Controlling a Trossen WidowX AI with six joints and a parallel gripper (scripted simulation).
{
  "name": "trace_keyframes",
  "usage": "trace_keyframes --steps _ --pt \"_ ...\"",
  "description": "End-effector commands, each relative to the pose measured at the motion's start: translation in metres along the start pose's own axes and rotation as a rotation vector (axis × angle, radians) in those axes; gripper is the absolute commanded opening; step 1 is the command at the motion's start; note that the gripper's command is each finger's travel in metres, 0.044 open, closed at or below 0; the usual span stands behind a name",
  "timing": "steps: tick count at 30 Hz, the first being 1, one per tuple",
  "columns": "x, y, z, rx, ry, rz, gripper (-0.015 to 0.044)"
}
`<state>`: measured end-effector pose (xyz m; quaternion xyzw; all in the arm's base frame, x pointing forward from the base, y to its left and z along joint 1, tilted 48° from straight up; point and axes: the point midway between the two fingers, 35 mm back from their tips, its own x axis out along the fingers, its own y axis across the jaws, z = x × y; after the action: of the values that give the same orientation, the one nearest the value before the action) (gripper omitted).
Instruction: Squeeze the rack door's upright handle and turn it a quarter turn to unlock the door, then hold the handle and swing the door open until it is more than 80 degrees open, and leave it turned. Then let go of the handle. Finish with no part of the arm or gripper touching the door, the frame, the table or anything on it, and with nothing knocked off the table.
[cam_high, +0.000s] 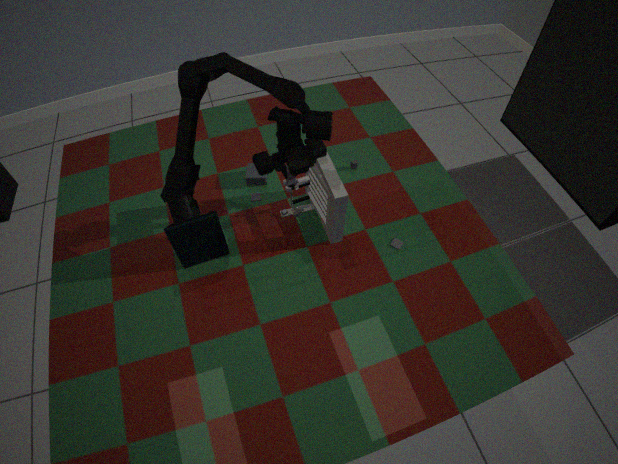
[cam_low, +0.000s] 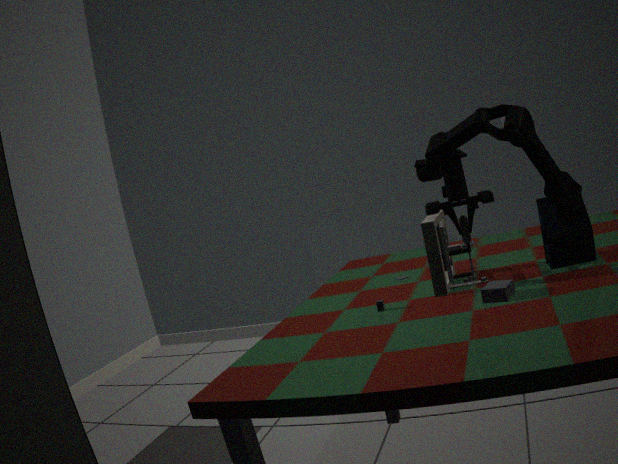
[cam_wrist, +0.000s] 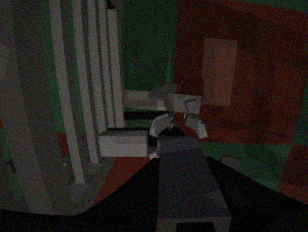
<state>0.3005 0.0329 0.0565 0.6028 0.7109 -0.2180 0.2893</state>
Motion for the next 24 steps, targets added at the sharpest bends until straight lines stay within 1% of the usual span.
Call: trace_keyframes --steps 1,24 --pt "0.000 -0.003 0.002 -0.092 -0.006 0.003 0.0016" --pt "0.000 -0.038 0.023 -0.469 -0.007 0.000 0.0016"
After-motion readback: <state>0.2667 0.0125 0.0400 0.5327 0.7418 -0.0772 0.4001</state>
